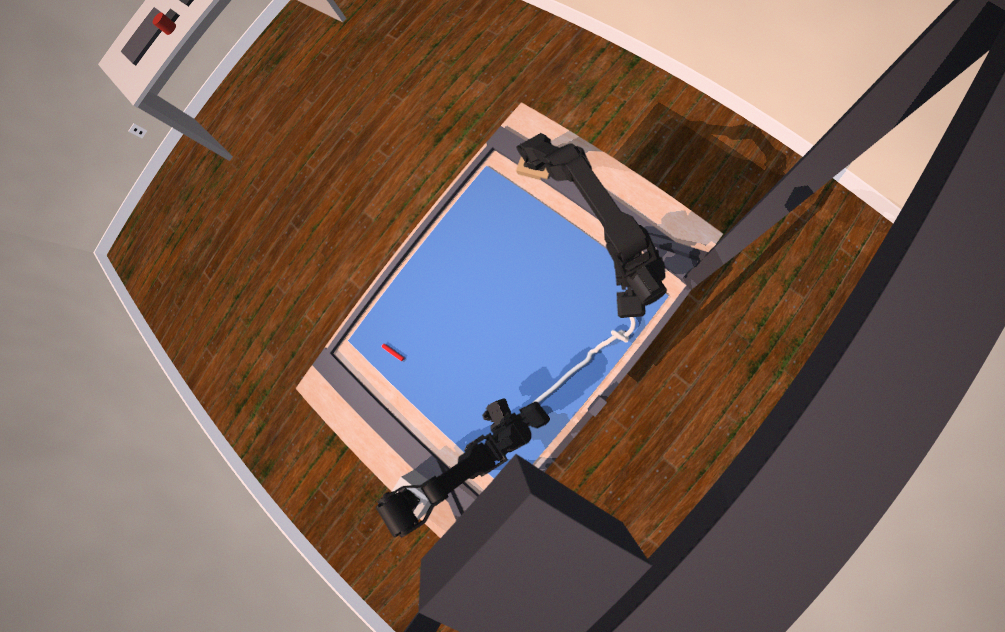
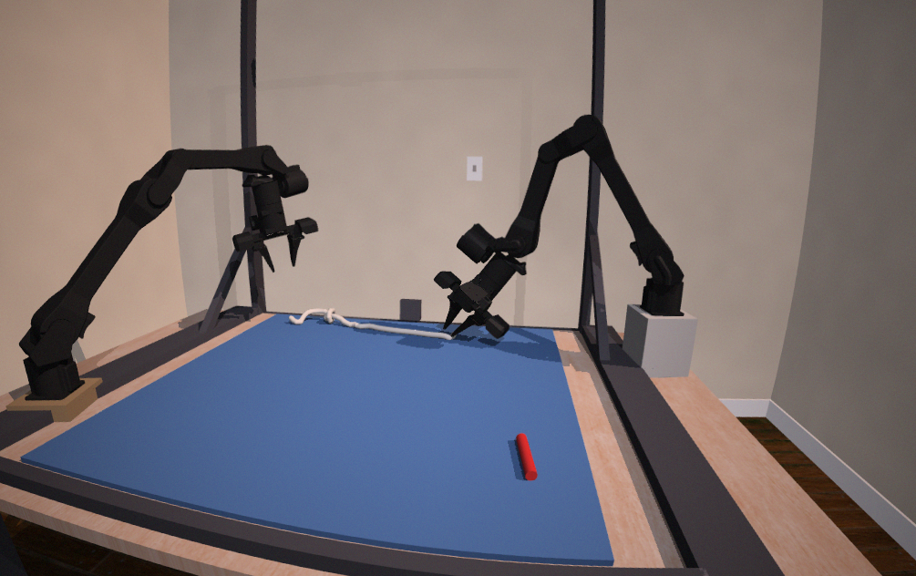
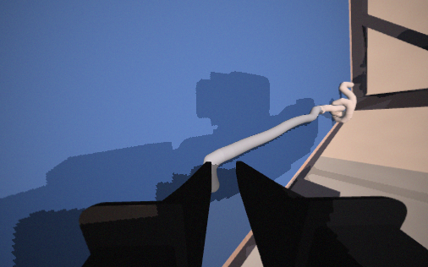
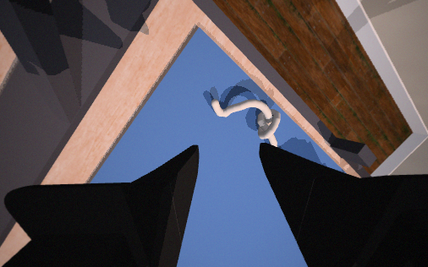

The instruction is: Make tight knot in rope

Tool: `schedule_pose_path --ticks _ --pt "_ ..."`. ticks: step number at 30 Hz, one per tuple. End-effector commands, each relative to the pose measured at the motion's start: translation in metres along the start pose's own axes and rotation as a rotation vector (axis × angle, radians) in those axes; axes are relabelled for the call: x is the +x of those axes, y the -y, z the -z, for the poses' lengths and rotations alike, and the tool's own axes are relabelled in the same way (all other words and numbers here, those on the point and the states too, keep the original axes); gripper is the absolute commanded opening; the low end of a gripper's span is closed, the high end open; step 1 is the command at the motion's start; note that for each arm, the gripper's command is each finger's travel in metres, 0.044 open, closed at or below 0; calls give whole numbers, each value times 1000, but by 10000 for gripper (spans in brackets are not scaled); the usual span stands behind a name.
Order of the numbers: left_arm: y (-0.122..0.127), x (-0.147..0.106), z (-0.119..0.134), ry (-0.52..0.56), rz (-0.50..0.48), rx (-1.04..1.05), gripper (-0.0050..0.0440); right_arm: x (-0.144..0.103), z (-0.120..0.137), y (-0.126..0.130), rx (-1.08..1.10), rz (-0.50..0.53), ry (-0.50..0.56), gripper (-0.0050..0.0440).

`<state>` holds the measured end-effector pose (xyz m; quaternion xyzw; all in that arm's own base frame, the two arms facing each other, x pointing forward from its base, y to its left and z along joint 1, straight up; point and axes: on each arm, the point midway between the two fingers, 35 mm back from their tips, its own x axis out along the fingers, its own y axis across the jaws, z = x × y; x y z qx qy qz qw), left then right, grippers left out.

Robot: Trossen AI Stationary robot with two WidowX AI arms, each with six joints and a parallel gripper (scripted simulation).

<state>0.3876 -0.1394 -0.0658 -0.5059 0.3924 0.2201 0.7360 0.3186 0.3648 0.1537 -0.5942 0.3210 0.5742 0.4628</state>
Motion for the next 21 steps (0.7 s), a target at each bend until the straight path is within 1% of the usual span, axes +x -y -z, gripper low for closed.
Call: schedule_pose_path --ticks 1,4,5,21 --pt "0 0 1 -7 -4 -5 100 -14 -1 2 -3 28 17 176" --pt "0 0 1 -7 -4 -5 100 -14 -1 2 -3 28 17 104" --pt "0 0 1 -7 -4 -5 100 -14 -1 2 -3 28 17 100" --pt "0 0 1 -7 -4 -5 100 -14 -1 2 -3 28 17 100"
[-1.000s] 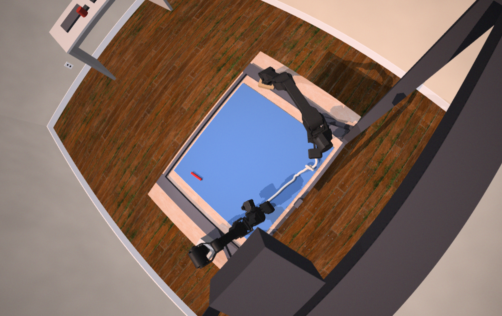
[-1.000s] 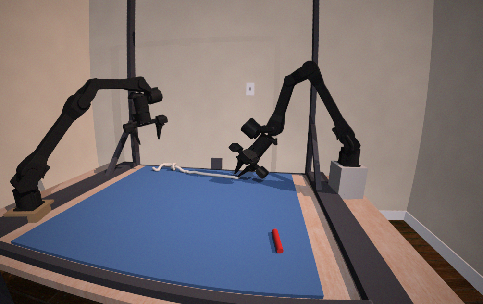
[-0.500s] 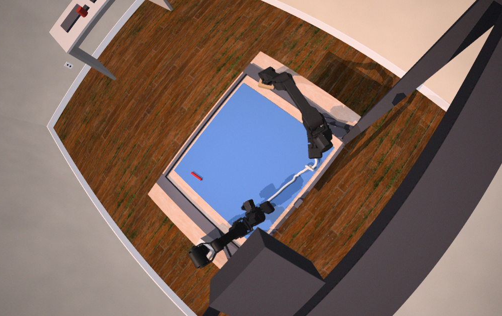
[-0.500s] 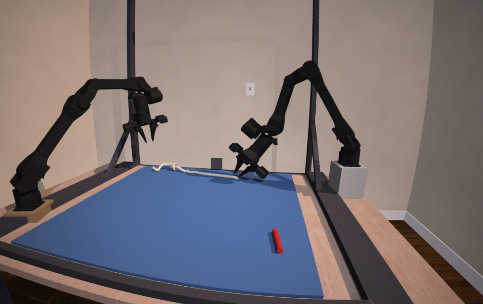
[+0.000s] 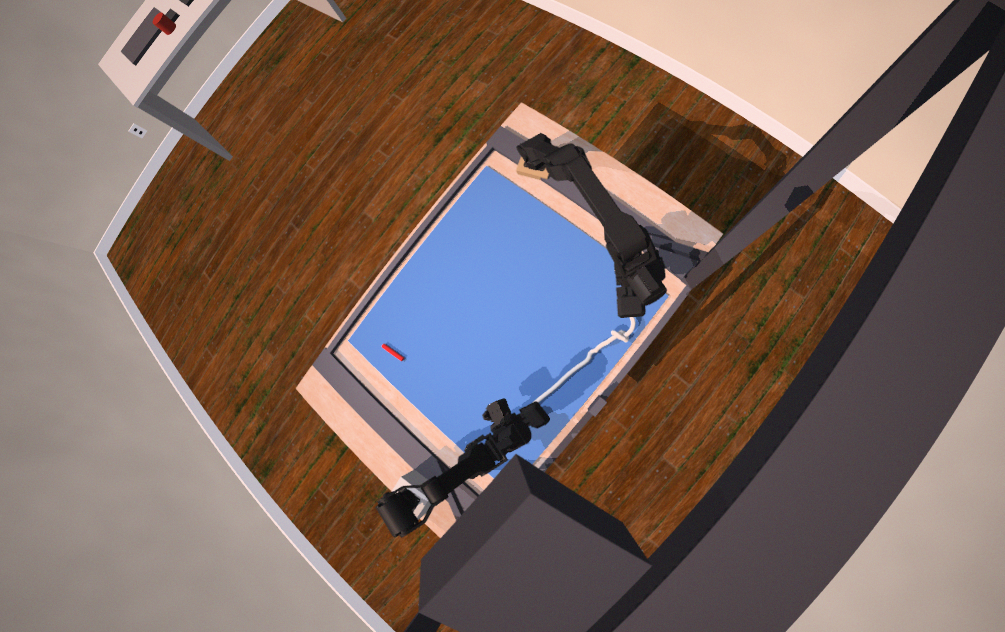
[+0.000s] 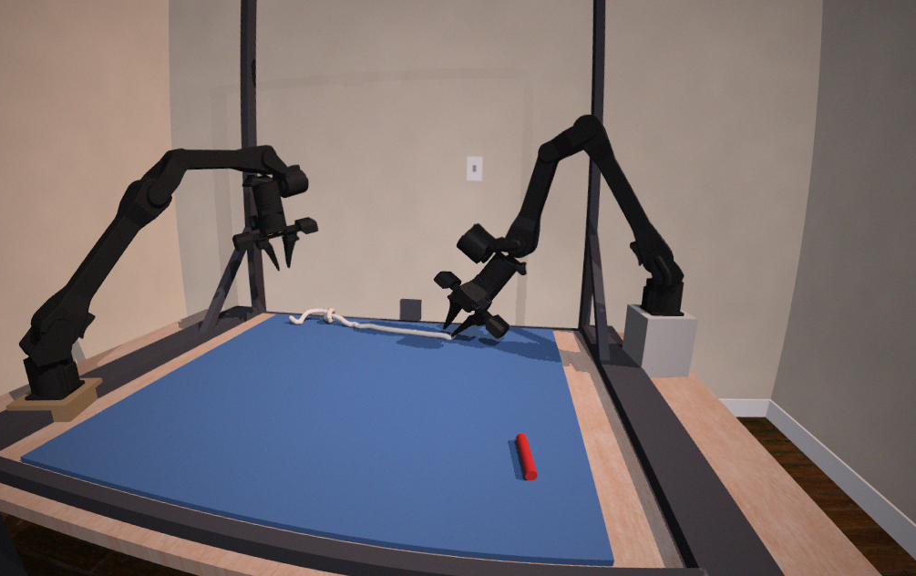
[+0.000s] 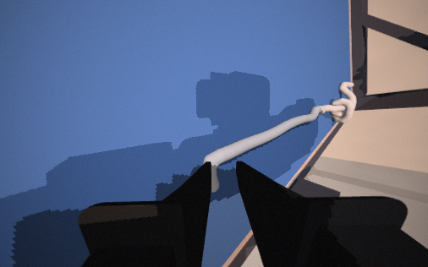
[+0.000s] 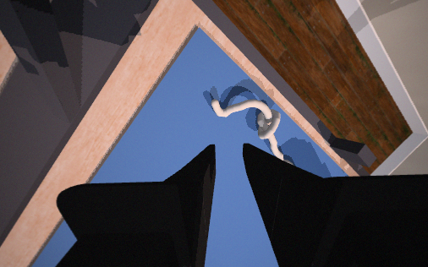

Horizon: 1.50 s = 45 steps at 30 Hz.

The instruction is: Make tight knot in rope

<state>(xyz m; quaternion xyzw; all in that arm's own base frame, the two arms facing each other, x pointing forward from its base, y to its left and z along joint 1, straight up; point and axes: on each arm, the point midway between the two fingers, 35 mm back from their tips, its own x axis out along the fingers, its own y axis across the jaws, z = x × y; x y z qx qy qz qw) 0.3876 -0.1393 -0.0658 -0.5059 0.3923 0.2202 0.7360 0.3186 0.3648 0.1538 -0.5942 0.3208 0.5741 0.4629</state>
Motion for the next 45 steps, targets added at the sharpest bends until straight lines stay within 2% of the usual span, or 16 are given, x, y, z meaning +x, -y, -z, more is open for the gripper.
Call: schedule_pose_path --ticks 1,6,12,14,22,31,45 --pt "0 0 1 -7 -4 -5 100 -14 -1 2 -3 28 17 100" --pt "0 0 1 -7 -4 -5 100 -14 -1 2 -3 28 17 100" --pt "12 -18 -3 -7 -4 -5 244 -14 -1 2 -3 28 17 244" --pt "12 -18 -3 -7 -4 -5 244 -14 -1 2 -3 28 17 244" --pt "25 -36 -7 -7 -3 -5 436 -14 -1 2 -3 28 17 436" --pt "35 -51 -10 -7 -3 -5 440 -14 -1 2 -3 28 17 440" --pt "63 -91 -19 -7 -2 -5 440 -14 -1 2 -3 28 17 440"
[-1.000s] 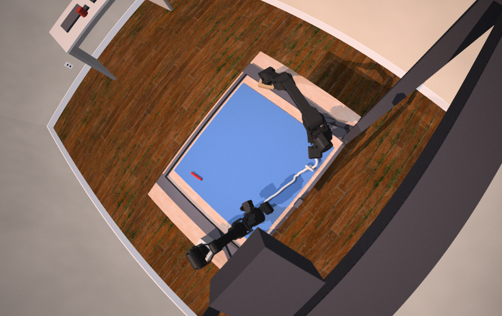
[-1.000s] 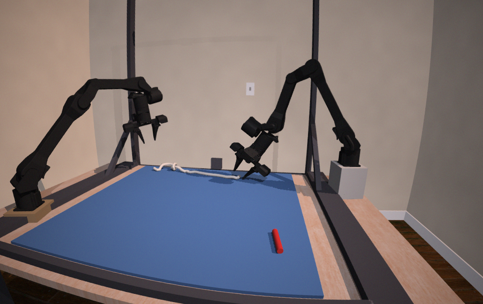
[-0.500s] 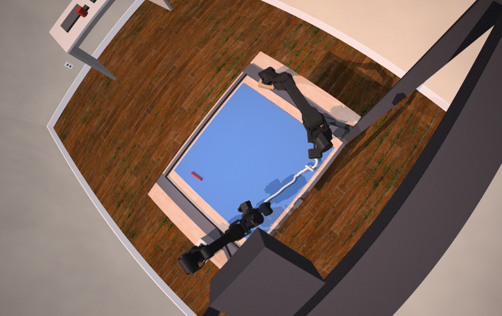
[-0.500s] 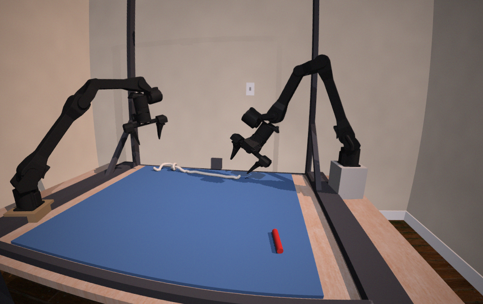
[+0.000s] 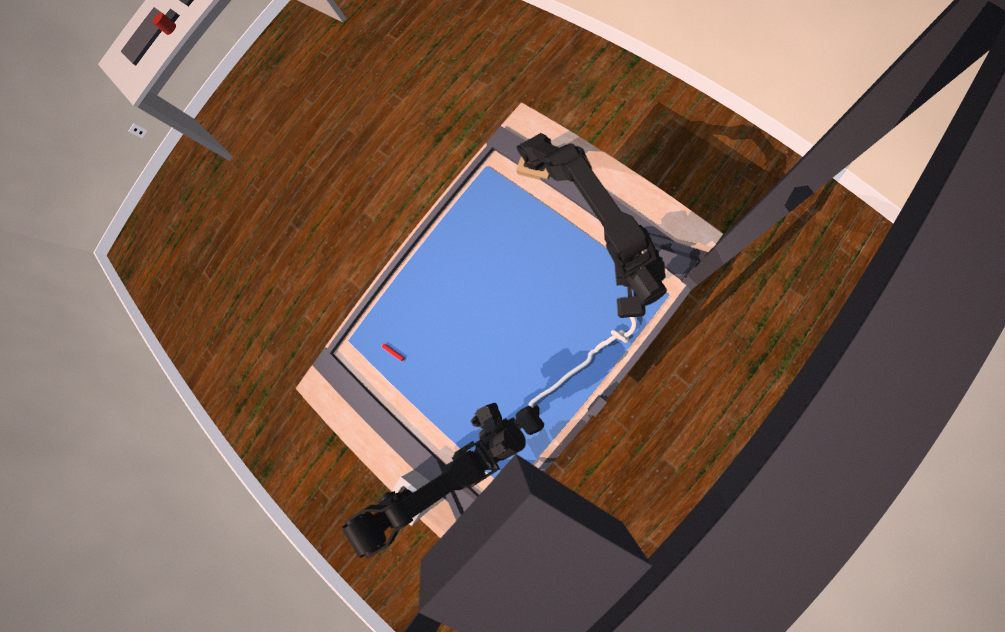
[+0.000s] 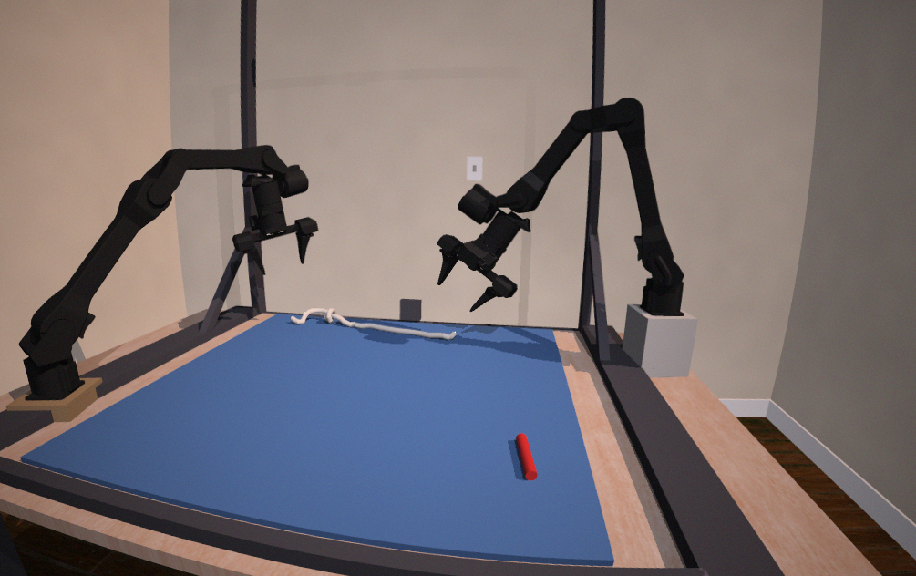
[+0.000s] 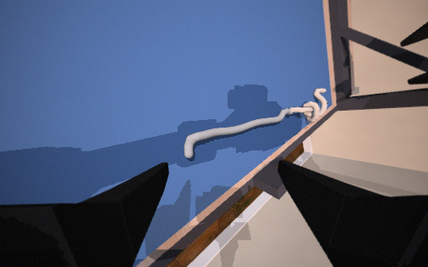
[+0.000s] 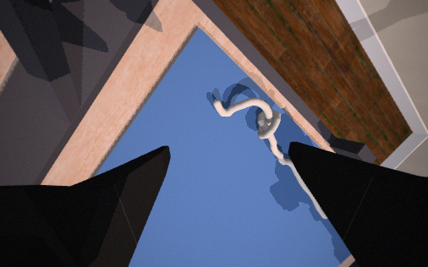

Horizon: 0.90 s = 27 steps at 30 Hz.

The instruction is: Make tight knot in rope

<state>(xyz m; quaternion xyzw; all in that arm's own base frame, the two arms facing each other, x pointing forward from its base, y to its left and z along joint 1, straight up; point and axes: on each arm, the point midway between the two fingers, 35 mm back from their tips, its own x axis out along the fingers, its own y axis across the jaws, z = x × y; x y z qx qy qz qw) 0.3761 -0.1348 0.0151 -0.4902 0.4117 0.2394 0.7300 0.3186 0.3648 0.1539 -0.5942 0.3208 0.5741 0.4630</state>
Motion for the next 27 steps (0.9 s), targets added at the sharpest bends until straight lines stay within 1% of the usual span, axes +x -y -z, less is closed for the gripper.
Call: schedule_pose_path --ticks 1,5,11,22,24,27 --pt "25 -21 -5 0 61 -16 440 -13 -1 2 -3 27 17 440" --pt "27 -24 -5 0 61 -16 440 -13 -1 2 -3 27 17 440" --pt "39 -45 -10 0 61 -16 440 -13 -1 2 -3 27 17 440" --pt "40 -45 -10 0 61 -16 440 -14 -1 2 -2 27 17 440" --pt "40 -45 -10 0 61 -16 440 -17 2 0 14 25 14 440" --pt "40 -45 -10 0 61 -16 440 -34 17 -10 94 12 -2 440"
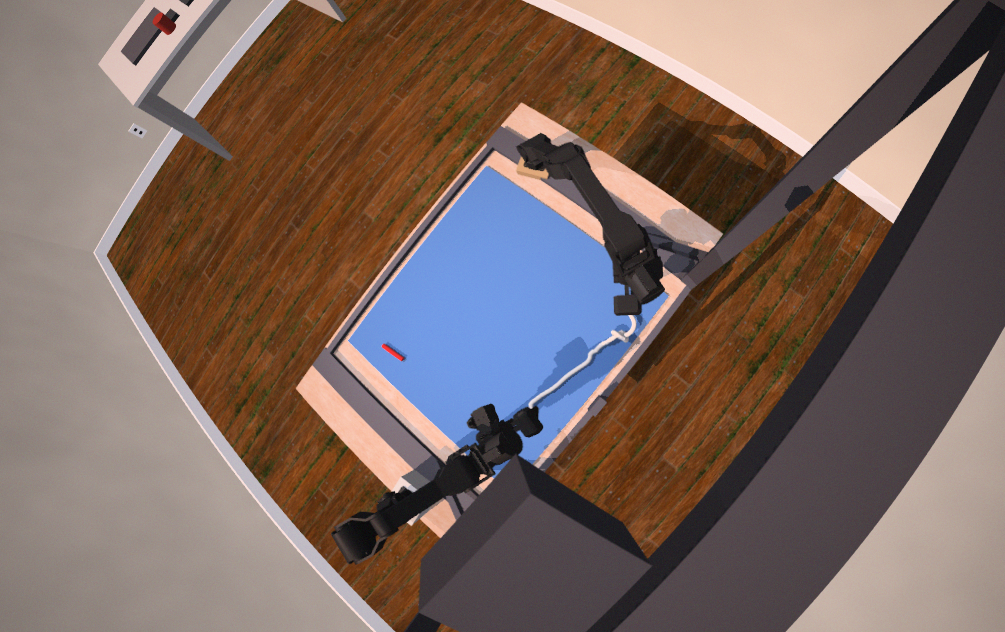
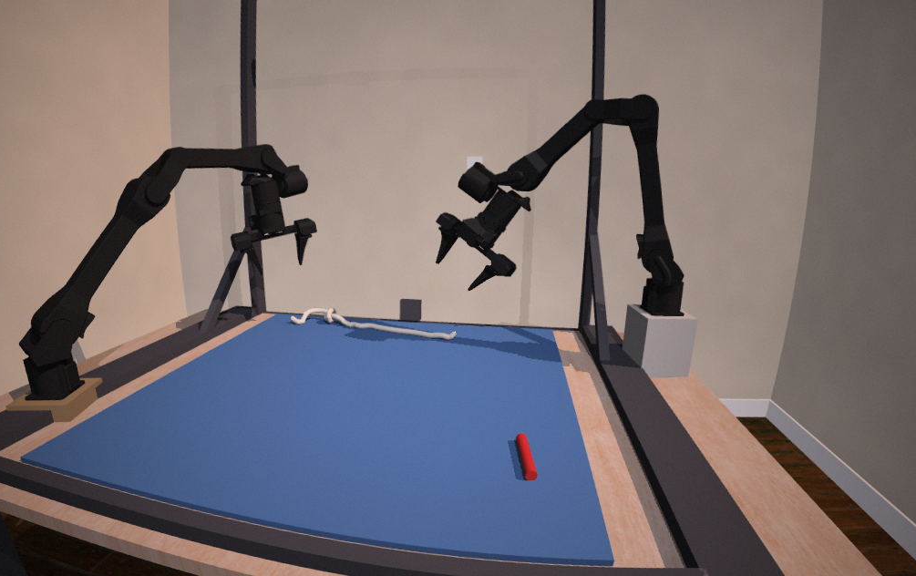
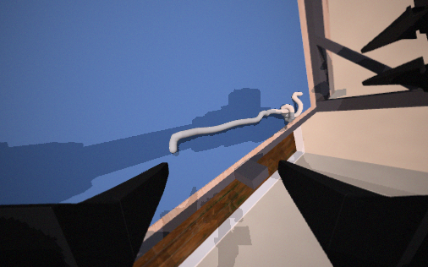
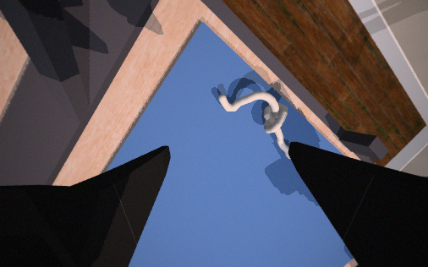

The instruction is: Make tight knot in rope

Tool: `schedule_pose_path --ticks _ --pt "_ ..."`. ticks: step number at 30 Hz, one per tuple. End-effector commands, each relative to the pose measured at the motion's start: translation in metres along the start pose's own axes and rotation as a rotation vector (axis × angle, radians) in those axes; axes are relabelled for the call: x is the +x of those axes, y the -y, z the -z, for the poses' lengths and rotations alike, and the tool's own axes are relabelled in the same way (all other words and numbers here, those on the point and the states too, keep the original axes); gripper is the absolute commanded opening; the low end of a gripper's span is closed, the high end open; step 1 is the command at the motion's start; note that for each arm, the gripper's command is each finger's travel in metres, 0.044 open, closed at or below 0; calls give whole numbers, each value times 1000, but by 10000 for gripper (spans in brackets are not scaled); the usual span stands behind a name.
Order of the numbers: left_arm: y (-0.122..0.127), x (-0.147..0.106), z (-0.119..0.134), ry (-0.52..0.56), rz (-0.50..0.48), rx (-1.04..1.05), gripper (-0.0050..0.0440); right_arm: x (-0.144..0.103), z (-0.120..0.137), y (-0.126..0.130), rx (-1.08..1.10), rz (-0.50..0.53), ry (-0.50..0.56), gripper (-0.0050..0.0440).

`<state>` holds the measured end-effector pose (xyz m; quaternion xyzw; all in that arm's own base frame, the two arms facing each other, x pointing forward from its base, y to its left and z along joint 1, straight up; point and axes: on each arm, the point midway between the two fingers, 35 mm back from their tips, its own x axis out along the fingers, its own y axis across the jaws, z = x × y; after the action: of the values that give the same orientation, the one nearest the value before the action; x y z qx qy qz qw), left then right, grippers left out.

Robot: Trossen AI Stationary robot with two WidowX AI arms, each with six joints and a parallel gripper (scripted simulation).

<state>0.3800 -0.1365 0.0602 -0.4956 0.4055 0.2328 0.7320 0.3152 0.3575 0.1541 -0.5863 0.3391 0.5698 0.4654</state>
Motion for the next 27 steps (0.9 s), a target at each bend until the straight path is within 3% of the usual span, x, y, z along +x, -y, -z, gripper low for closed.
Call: schedule_pose_path --ticks 1,8,27 --pt "13 -9 -2 -1 40 -12 440 -40 20 -11 100 25 4 440" --pt "13 -9 -2 -1 40 -12 440 -87 67 -53 351 -11 -47 440" --pt "20 -5 -1 15 27 9 440 -89 70 -56 368 -13 -51 440"
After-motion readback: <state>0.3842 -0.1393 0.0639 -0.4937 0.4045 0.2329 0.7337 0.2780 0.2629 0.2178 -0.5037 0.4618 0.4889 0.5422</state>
